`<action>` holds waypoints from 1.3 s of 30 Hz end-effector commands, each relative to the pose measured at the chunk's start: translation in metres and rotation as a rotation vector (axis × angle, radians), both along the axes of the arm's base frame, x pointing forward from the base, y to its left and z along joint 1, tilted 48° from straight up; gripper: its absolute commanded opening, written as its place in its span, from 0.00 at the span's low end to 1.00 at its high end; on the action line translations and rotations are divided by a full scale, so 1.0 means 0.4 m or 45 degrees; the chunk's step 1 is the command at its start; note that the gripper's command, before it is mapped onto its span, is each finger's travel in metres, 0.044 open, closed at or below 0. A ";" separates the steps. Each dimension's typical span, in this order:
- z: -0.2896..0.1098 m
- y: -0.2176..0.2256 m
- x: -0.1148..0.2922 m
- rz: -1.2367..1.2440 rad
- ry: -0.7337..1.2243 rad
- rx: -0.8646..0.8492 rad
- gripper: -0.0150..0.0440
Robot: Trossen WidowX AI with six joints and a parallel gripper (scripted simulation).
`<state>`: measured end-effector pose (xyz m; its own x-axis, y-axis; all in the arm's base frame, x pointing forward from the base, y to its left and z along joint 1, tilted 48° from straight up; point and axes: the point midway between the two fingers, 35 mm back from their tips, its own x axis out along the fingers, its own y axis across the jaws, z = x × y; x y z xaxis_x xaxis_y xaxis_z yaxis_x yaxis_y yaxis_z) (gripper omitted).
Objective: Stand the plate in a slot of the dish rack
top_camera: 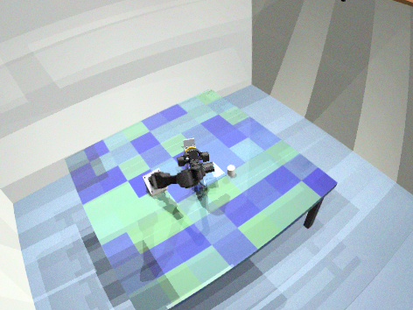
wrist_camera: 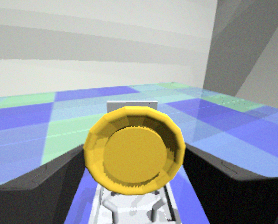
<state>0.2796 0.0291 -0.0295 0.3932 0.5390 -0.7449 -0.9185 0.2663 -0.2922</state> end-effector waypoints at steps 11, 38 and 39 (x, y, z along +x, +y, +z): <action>-0.050 -0.021 0.008 -0.001 -0.002 -0.002 0.25; -0.046 -0.018 0.005 -0.009 0.009 -0.009 0.79; -0.046 -0.018 0.005 -0.009 0.009 -0.009 0.83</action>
<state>0.2815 0.0217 -0.0480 0.3919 0.5307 -0.7515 -0.9186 0.2712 -0.2875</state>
